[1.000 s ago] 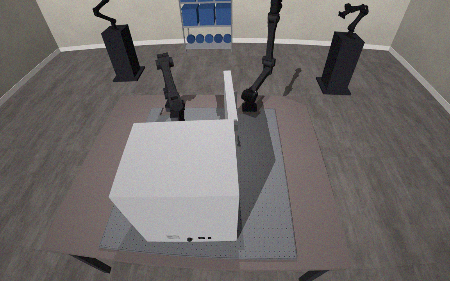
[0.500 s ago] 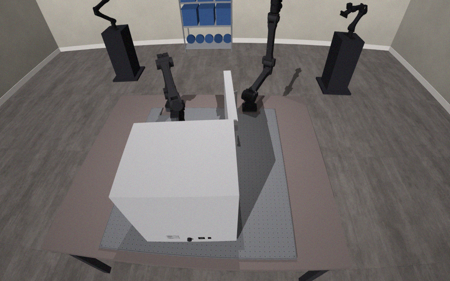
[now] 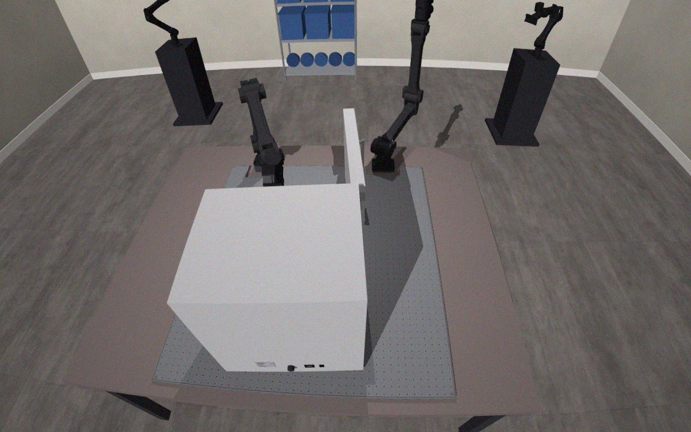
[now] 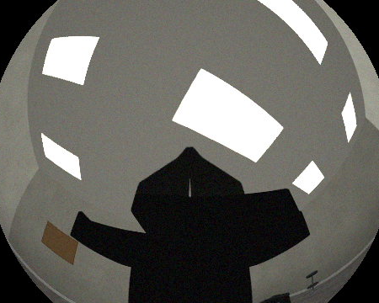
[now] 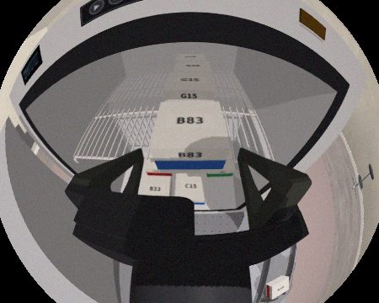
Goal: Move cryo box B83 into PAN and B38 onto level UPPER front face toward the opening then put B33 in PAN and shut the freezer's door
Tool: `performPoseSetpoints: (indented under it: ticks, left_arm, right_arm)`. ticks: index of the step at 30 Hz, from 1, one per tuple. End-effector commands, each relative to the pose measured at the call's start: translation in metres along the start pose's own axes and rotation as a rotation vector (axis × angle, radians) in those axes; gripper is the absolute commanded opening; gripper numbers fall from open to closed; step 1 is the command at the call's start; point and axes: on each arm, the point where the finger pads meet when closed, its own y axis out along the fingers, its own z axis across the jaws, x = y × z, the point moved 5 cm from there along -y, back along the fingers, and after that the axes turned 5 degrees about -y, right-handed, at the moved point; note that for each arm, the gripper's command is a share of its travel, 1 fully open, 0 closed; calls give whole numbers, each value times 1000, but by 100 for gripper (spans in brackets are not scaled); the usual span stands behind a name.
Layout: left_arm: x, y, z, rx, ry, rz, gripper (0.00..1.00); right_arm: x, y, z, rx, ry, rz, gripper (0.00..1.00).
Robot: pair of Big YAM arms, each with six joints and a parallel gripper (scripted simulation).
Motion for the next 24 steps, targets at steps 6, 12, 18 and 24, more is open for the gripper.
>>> performPoseSetpoints:
  ticks: [6,12,18,24]
  left_arm:
    - [-12,1,2,5,-13,37,0]
    - [-12,1,2,5,-13,37,0]
    - [-12,1,2,5,-13,37,0]
    - [-12,1,2,5,-13,37,0]
  right_arm:
    - [11,-22,7,7,19,-45,100]
    - [7,-31,7,7,19,-45,100]
    - [4,-37,7,7,18,-44,100]
    - [0,-46,7,7,19,-44,100]
